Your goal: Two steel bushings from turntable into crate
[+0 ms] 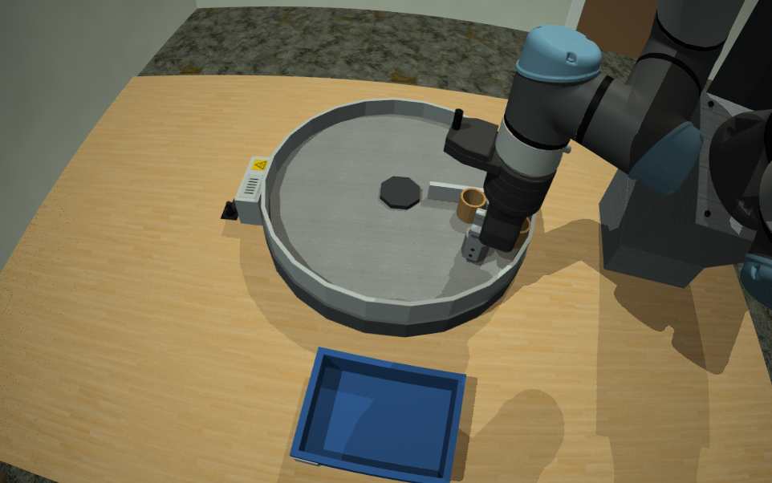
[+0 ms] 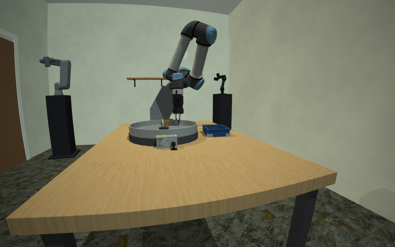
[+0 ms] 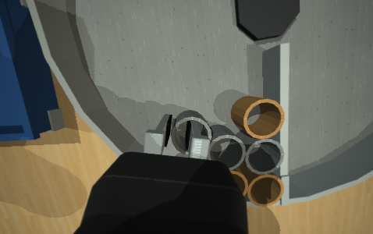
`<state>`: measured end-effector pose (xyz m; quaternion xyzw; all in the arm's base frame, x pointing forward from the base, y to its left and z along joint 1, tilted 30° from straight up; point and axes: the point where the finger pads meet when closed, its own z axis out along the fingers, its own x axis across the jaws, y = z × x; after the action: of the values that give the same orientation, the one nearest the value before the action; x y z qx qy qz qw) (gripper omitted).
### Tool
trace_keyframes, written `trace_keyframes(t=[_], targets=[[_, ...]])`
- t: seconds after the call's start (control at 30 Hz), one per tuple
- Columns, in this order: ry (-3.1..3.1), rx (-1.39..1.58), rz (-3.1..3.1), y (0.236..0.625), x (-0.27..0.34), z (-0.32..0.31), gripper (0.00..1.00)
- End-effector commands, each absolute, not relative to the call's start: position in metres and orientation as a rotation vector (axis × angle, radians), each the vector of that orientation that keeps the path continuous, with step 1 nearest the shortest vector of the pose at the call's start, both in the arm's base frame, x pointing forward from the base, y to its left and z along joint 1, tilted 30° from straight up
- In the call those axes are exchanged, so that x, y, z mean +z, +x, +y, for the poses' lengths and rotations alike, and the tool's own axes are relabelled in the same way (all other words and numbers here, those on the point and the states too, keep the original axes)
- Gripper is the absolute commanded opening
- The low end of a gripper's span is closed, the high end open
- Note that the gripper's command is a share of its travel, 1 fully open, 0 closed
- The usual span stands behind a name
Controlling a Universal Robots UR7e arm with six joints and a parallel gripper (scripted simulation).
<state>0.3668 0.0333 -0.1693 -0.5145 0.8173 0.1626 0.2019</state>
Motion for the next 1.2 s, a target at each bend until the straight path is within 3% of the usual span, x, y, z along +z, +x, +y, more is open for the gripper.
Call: trace_keyframes(t=[0.0,1.17], targets=[[-1.436,0.456,2.283,0.3651,-0.1694,0.0337,0.45],[-1.436,0.456,2.283,0.3610,-0.1689,0.0348,0.45]])
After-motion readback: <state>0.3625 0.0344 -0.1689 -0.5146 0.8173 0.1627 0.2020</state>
